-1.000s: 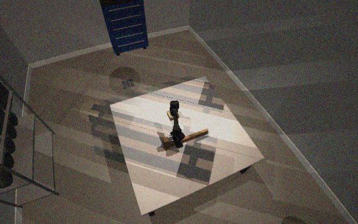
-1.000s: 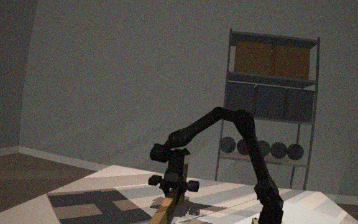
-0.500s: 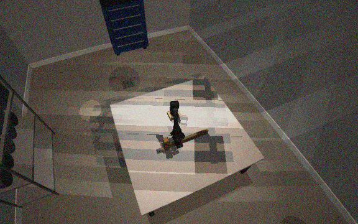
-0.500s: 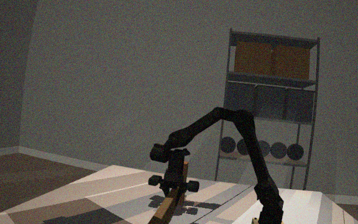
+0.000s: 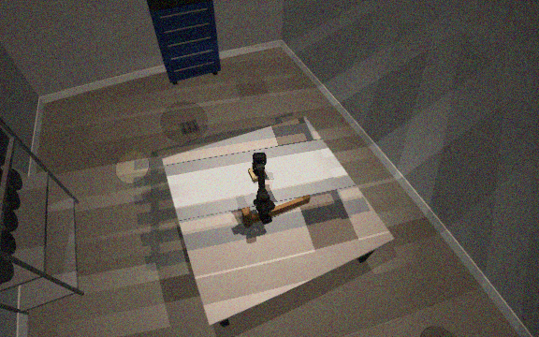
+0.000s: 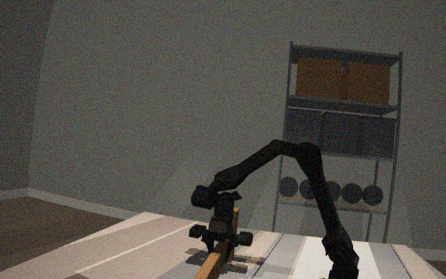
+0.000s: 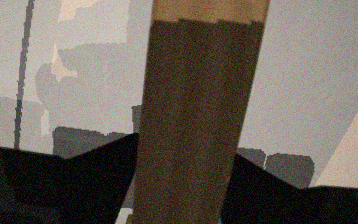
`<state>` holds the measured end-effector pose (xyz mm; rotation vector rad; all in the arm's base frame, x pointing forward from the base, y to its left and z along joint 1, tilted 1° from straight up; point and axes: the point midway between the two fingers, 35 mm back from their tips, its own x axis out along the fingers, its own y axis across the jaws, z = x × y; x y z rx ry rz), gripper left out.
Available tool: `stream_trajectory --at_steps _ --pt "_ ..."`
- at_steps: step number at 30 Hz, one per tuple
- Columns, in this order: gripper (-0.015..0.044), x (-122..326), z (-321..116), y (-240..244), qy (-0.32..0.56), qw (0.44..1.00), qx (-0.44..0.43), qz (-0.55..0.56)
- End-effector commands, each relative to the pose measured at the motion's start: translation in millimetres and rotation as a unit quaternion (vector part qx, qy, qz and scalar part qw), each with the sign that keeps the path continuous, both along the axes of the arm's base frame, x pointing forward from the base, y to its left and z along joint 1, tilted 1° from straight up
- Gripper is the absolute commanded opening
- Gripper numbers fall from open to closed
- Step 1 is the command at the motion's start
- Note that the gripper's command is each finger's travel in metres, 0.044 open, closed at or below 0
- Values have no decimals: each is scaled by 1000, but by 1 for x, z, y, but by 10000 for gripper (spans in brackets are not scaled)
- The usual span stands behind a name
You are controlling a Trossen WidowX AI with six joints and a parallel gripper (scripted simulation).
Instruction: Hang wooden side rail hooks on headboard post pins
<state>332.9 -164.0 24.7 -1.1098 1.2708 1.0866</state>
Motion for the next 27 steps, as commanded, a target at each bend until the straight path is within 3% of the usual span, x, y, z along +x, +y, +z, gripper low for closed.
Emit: stream_trajectory --at_steps 1,7,27 --pt "289 0 0 0 0 1000 0 0" --pt "440 0 27 0 -2 1000 -2 -1" --pt "440 5 40 27 -4 1000 -1 2"
